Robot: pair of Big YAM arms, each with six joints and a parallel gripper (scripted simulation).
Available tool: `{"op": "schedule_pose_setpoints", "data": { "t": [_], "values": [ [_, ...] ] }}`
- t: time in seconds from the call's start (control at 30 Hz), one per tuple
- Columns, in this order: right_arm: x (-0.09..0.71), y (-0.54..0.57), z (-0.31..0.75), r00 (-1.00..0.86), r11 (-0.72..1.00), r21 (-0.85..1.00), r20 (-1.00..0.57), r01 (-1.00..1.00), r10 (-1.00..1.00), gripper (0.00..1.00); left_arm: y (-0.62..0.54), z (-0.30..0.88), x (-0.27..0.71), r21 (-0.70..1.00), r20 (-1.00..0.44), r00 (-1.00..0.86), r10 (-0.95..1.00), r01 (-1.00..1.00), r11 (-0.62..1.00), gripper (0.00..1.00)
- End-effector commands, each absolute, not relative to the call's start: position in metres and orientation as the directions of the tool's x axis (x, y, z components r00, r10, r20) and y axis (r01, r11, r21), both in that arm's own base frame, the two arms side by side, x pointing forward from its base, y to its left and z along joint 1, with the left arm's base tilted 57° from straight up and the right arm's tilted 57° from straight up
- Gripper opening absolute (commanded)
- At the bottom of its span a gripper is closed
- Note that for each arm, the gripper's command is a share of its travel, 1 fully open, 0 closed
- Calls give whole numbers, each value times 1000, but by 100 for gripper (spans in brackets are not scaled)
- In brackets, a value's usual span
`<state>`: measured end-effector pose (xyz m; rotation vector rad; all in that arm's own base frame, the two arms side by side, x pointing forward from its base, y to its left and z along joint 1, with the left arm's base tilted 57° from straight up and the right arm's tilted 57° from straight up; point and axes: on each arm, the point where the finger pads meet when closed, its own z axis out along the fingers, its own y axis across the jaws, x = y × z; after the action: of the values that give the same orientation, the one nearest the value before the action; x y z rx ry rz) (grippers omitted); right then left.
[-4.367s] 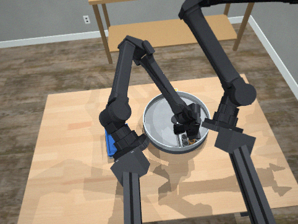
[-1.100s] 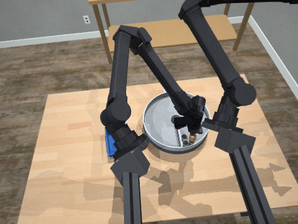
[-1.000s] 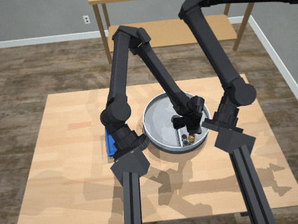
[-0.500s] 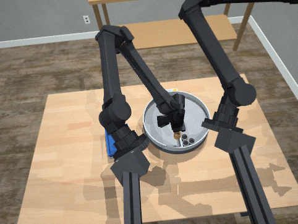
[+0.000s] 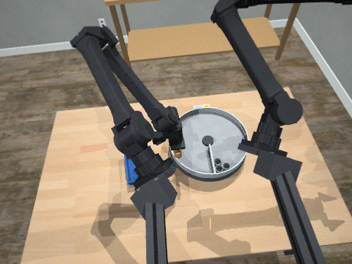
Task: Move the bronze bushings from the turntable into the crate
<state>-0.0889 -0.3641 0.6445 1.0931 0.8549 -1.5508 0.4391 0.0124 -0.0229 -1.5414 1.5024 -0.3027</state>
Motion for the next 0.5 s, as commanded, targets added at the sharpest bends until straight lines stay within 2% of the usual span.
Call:
{"op": "schedule_pose_setpoints", "data": {
  "t": [0.0,0.47],
  "values": [
    [-92,-348,675,-99,-254,0,-922,967,-375,100,35,-9,422,-687,-468,164,-868,-686,241,0],
    [-92,-348,675,-99,-254,0,-922,967,-375,100,128,83,440,-711,-462,180,-868,-660,241,0]
  ]
}}
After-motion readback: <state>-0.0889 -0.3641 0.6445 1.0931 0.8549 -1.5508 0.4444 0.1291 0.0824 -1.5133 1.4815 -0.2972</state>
